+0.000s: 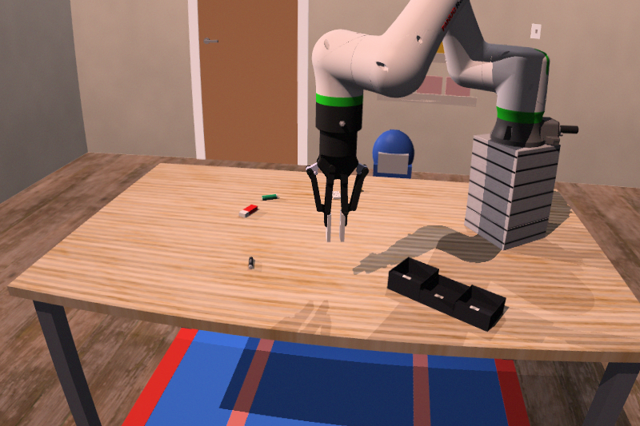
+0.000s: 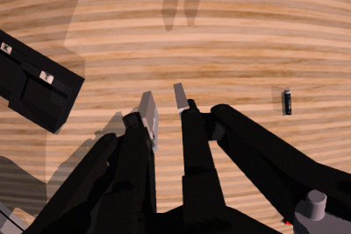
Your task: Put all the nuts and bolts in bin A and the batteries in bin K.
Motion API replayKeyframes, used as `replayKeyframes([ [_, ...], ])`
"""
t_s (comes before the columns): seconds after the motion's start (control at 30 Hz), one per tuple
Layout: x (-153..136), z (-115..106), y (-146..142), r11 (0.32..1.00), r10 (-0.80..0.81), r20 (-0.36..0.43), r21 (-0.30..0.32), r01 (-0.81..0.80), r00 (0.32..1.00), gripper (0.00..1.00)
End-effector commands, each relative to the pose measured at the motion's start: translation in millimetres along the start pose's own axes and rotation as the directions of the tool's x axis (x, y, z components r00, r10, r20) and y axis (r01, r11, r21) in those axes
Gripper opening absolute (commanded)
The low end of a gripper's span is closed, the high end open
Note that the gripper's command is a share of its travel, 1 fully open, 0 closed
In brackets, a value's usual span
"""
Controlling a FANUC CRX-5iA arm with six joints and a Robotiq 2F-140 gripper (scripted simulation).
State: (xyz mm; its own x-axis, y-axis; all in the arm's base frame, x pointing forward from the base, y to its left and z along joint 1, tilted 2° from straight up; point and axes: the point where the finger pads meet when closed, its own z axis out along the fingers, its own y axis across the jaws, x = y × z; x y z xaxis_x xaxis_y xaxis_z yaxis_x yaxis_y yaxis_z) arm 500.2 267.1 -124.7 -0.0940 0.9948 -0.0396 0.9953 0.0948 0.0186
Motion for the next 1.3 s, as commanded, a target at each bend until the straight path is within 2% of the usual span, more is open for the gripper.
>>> replayKeyframes([
  [0.0, -15.0, 8.4, 33.8, 1.0, -0.001, -0.001, 0.005, 0.001, 1.0, 0.23],
  [0.33, -52.5, 25.8, 106.1, 1.0, -0.001, -0.001, 0.005, 0.001, 1.0, 0.23],
  [0.4, -52.5, 25.8, 106.1, 1.0, -0.001, -0.001, 0.005, 0.001, 1.0, 0.23],
  [0.8, -98.5, 46.3, 195.2, 1.0, -0.001, -0.001, 0.005, 0.001, 1.0, 0.23],
  [0.9, -101.9, 46.4, 203.6, 1.0, -0.001, -0.001, 0.005, 0.001, 1.0, 0.23],
  [1.27, -98.5, 46.4, 197.4, 1.0, -0.001, -0.001, 0.005, 0.001, 1.0, 0.23],
])
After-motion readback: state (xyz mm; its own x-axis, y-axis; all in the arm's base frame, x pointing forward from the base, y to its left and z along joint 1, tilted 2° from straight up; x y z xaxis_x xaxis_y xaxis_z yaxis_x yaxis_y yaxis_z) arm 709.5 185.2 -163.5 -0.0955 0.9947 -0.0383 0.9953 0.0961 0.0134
